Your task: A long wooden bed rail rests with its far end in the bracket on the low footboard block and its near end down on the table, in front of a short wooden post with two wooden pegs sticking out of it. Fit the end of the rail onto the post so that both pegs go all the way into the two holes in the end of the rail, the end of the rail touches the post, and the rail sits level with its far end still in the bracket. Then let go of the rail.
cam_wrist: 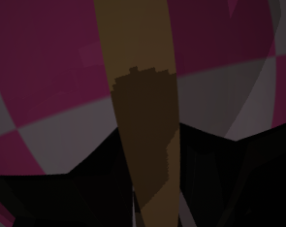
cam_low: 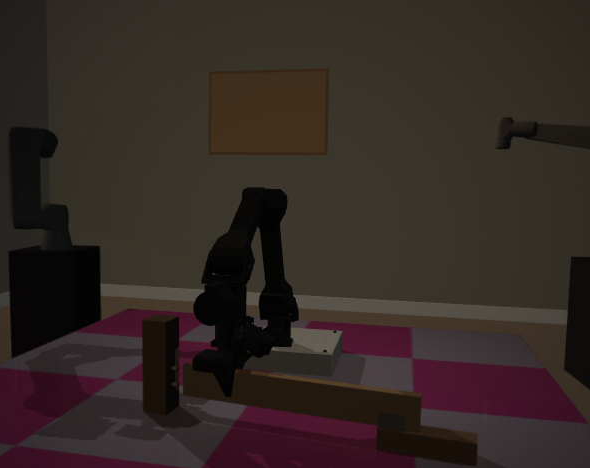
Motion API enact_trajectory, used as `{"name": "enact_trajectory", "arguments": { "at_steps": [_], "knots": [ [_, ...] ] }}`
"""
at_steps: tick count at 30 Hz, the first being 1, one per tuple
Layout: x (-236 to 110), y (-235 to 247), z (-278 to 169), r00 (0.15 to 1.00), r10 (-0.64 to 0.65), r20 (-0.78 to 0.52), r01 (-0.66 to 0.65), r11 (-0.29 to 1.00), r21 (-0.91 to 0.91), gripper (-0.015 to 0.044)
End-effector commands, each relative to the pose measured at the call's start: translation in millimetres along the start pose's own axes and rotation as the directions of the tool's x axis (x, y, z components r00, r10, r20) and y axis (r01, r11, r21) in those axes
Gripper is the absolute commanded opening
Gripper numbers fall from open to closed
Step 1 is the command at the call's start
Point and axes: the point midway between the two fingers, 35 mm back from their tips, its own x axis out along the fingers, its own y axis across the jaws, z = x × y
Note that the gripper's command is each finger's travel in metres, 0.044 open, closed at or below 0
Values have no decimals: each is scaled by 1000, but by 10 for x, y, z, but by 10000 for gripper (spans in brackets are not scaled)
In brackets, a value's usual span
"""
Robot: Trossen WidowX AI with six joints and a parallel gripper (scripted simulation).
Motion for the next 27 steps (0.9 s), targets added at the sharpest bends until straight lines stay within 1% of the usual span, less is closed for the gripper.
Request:
{"name": "enact_trajectory", "arguments": {
  "at_steps": [1, 27],
  "knots": [
    [-17, -4, -33, 1000, -4, -3, 4, 1000, 0, 0],
    [-22, -3, -115, 1000, -4, -3, 4, 1000, 0, 0]
  ]
}}
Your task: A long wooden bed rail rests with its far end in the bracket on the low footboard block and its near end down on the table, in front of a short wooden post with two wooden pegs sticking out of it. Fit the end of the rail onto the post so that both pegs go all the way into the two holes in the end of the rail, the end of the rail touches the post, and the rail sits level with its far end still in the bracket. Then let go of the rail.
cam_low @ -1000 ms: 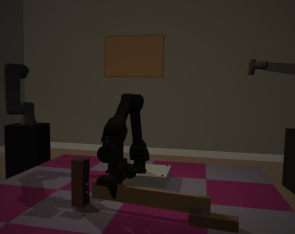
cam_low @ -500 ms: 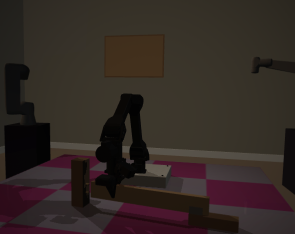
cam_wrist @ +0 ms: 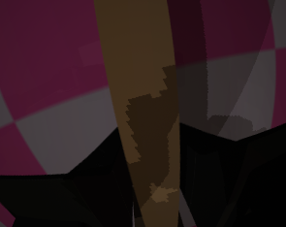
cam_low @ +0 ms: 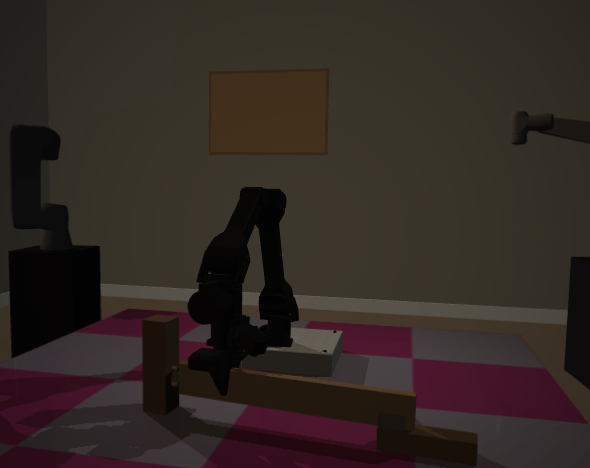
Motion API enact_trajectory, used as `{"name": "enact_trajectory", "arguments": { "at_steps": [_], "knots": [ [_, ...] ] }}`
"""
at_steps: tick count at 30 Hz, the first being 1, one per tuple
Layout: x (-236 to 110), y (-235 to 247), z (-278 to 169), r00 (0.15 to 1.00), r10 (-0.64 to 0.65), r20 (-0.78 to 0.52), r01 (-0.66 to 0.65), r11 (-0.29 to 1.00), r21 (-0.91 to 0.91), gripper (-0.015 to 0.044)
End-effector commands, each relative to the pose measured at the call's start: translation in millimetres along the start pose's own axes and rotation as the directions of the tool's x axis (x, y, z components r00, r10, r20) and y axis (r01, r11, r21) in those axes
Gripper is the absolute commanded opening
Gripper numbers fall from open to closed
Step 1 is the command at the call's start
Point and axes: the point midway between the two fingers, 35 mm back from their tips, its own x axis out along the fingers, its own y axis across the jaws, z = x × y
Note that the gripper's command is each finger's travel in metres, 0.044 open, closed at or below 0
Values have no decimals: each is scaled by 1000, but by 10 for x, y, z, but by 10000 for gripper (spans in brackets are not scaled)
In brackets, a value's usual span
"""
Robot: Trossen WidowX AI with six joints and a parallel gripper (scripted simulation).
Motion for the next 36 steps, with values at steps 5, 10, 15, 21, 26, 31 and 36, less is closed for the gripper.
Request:
{"name": "enact_trajectory", "arguments": {
  "at_steps": [5, 10, 15, 21, 26, 31, 36],
  "knots": [
    [-5, -1, -41, 1000, -3, 0, 3, 1000, -1, 0],
    [0, -1, -56, 1000, -3, -1, 3, 1000, -1, 0],
    [4, -2, -71, 1000, -3, -1, 3, 1000, -1, 0],
    [3, -2, -91, 1000, -3, -1, 3, 1000, -1, 0],
    [-1, -2, -106, 1000, -3, -1, 3, 1000, -1, 0],
    [-6, -2, -121, 1000, -3, -1, 3, 1000, -1, 0],
    [-11, -2, -136, 1000, -3, -1, 3, 1000, -1, 0]
  ]
}}
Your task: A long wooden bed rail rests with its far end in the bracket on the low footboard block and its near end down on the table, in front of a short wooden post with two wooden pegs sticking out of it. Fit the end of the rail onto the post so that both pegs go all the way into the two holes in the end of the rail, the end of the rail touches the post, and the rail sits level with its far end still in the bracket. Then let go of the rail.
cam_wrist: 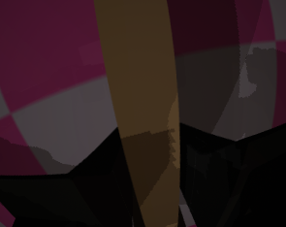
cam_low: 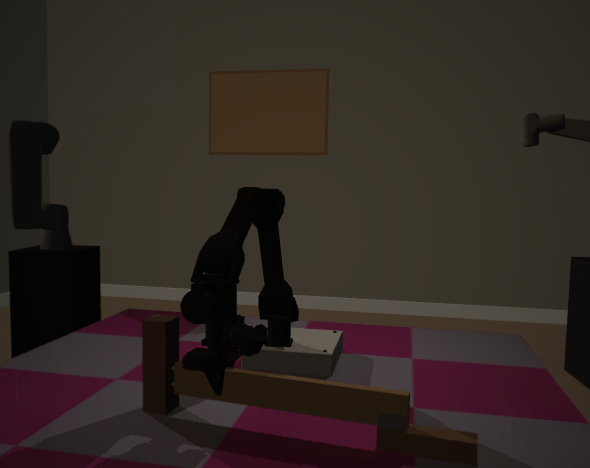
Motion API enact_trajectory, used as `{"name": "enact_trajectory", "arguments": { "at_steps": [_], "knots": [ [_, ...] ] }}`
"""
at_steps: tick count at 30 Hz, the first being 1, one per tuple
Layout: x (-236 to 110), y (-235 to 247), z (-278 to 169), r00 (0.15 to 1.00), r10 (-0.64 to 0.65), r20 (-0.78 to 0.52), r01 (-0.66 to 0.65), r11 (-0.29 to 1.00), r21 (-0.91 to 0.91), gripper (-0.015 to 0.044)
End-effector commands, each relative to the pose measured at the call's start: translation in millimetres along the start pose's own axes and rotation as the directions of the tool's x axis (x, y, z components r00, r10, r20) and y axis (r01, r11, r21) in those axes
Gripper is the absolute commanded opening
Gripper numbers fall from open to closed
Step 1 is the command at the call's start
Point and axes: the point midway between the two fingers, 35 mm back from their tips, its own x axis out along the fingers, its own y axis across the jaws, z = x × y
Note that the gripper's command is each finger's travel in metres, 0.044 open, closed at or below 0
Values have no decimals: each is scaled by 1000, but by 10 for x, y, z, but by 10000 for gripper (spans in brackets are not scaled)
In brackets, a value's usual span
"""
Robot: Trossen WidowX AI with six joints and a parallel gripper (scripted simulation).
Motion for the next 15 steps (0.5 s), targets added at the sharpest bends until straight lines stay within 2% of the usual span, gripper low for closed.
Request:
{"name": "enact_trajectory", "arguments": {
  "at_steps": [1, 15],
  "knots": [
    [-21, -4, -32, 1000, -3, -2, 3, 1000, -1, 0],
    [-27, -5, -77, 1000, -3, -3, 3, 1000, -1, 0]
  ]
}}
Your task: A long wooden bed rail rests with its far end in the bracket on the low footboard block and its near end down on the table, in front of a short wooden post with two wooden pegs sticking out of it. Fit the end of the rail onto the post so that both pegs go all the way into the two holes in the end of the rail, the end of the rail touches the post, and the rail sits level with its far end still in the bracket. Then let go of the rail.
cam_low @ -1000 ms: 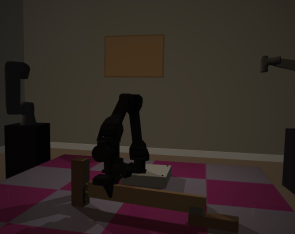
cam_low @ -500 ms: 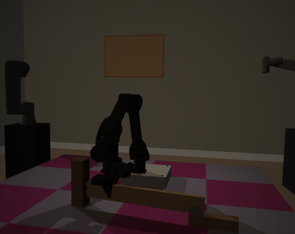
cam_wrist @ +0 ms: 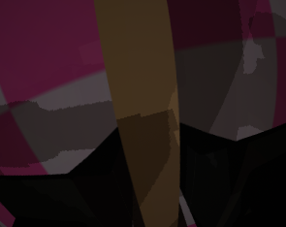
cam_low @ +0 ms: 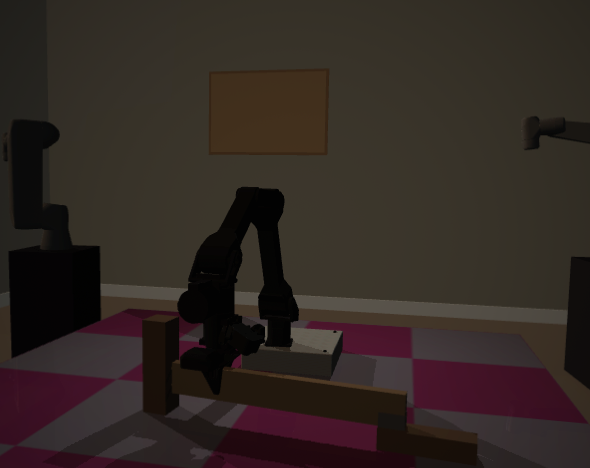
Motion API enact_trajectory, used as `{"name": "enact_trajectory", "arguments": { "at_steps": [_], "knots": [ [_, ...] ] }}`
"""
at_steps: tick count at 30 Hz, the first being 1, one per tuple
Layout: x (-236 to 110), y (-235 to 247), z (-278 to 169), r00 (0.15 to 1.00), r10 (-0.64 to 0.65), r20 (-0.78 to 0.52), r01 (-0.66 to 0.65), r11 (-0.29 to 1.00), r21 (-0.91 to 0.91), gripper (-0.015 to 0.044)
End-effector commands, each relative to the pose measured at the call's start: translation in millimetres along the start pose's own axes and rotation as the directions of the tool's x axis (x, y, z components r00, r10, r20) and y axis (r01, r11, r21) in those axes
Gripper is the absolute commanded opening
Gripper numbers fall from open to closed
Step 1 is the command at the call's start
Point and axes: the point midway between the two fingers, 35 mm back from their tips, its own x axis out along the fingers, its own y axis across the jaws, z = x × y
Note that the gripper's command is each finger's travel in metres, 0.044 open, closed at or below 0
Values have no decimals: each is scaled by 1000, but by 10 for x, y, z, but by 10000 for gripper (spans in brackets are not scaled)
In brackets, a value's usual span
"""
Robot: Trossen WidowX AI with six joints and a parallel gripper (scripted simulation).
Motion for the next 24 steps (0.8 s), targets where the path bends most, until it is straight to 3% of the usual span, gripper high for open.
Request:
{"name": "enact_trajectory", "arguments": {
  "at_steps": [1, 14, 24],
  "knots": [
    [-22, -9, -32, 1000, -5, -2, 5, 1000, -1, 0],
    [-16, -11, -73, 1000, -5, -2, 5, 1000, -1, 0],
    [0, -1, -41, 1000, 0, 0, 0, 1000, -1, 262]
  ]
}}
